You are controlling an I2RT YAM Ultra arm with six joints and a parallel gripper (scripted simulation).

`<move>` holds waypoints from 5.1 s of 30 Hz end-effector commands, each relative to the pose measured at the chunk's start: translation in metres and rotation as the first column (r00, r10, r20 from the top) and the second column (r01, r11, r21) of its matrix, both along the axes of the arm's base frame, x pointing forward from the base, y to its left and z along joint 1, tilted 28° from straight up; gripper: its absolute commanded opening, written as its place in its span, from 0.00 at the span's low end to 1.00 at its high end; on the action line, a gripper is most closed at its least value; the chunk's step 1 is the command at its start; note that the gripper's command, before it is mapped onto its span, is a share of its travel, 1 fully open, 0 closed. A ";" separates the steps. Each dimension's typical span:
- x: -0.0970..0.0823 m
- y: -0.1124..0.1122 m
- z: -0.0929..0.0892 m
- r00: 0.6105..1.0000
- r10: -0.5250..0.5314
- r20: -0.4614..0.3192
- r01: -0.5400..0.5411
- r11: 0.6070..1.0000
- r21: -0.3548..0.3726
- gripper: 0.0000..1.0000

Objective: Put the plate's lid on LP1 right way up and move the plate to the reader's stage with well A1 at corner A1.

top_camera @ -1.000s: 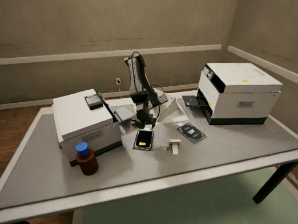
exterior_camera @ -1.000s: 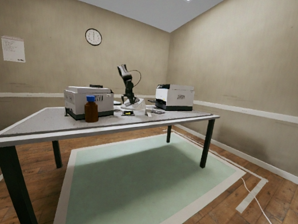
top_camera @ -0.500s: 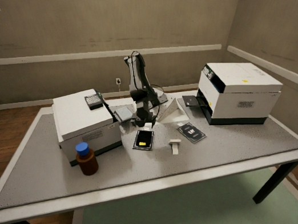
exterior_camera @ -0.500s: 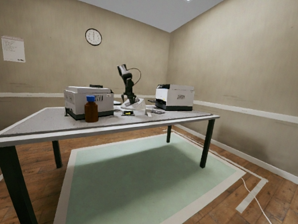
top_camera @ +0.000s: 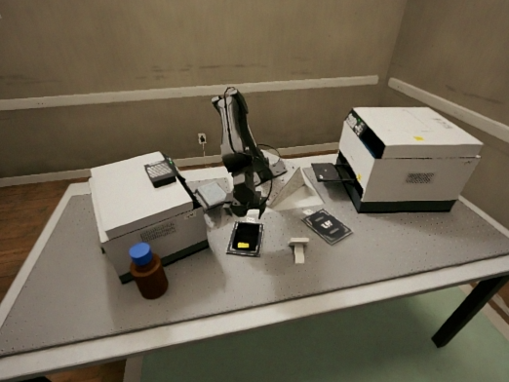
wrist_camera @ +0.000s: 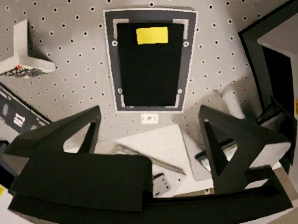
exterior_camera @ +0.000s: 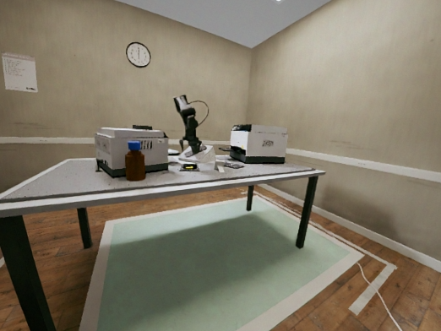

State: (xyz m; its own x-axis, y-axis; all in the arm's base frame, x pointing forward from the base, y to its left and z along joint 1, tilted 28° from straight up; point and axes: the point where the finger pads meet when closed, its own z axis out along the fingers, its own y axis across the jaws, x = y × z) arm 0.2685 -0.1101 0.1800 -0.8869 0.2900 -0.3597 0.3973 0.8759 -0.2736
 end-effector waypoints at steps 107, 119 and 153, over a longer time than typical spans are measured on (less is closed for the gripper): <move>-0.216 -0.070 0.059 0.795 0.540 -0.278 -0.583 0.806 -0.102 1.00; -0.210 -0.072 0.043 0.793 0.545 -0.272 -0.587 0.803 -0.105 1.00; -0.202 -0.089 0.004 0.793 0.543 -0.277 -0.583 0.808 -0.085 1.00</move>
